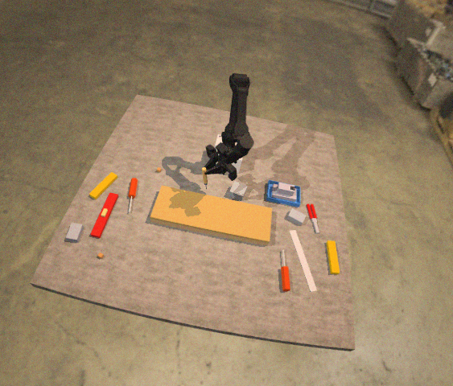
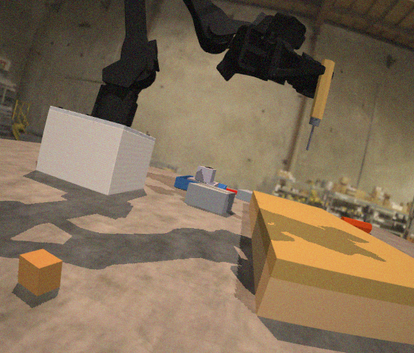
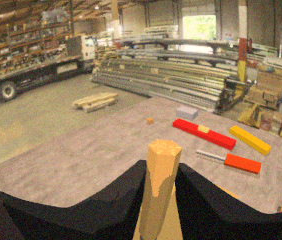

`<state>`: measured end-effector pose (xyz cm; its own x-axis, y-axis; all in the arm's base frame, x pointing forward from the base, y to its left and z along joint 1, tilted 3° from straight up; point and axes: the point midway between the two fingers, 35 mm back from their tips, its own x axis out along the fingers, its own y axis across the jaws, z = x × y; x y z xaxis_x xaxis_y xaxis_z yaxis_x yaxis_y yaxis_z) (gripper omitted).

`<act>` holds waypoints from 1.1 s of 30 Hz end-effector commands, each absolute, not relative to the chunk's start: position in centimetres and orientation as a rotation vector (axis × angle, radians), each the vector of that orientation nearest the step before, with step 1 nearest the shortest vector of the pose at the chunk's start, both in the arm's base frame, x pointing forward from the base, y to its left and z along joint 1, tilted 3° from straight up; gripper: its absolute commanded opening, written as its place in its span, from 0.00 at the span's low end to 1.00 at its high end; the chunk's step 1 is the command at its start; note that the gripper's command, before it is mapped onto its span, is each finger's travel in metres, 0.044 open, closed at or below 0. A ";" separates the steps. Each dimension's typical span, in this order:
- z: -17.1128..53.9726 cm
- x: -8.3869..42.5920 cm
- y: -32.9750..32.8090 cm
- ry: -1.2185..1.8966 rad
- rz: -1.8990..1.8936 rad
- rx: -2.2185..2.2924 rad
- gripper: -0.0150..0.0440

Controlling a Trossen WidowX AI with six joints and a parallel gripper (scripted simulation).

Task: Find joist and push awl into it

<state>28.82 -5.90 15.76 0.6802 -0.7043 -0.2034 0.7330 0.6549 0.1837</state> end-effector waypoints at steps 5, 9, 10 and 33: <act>15.7 30.5 -3.8 0.099 -0.815 0.217 0.25; 15.4 31.2 -2.6 0.090 -0.812 0.196 0.25; 15.4 31.3 -2.3 0.088 -0.811 0.191 0.25; 13.0 33.2 3.9 0.045 -0.799 0.103 0.25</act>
